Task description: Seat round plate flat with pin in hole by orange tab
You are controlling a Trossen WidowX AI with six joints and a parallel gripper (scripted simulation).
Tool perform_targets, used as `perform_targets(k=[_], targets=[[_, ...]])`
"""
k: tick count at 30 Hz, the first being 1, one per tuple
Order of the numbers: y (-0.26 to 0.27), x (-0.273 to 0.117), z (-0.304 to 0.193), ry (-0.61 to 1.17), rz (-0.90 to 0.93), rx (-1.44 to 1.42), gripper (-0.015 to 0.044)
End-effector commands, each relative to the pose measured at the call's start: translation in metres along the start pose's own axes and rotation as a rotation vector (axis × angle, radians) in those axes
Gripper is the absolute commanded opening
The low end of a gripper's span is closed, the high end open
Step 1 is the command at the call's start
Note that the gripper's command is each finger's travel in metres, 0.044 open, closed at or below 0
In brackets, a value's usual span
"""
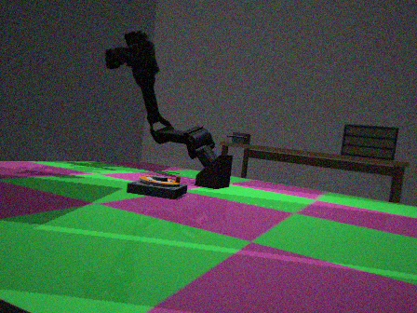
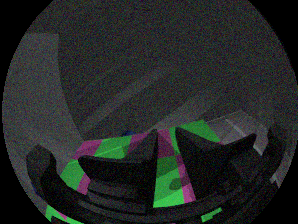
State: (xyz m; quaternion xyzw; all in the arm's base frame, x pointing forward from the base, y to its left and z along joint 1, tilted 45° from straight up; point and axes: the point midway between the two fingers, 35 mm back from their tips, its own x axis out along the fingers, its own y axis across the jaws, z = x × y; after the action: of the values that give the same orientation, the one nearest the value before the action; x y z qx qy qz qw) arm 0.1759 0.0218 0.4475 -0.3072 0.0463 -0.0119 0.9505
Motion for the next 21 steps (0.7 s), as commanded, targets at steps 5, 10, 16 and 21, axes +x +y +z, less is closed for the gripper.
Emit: perform_targets(k=[5,10,16,21], targets=[[0.086,0.07,-0.02,0.242,0.111,-0.047,0.0],[0.134,0.107,-0.049,0.433,0.143,-0.042,0.0],[0.191,0.145,-0.109,0.713,0.14,-0.032,0.0],[0.221,0.159,-0.154,0.894,0.11,-0.028,0.0]])
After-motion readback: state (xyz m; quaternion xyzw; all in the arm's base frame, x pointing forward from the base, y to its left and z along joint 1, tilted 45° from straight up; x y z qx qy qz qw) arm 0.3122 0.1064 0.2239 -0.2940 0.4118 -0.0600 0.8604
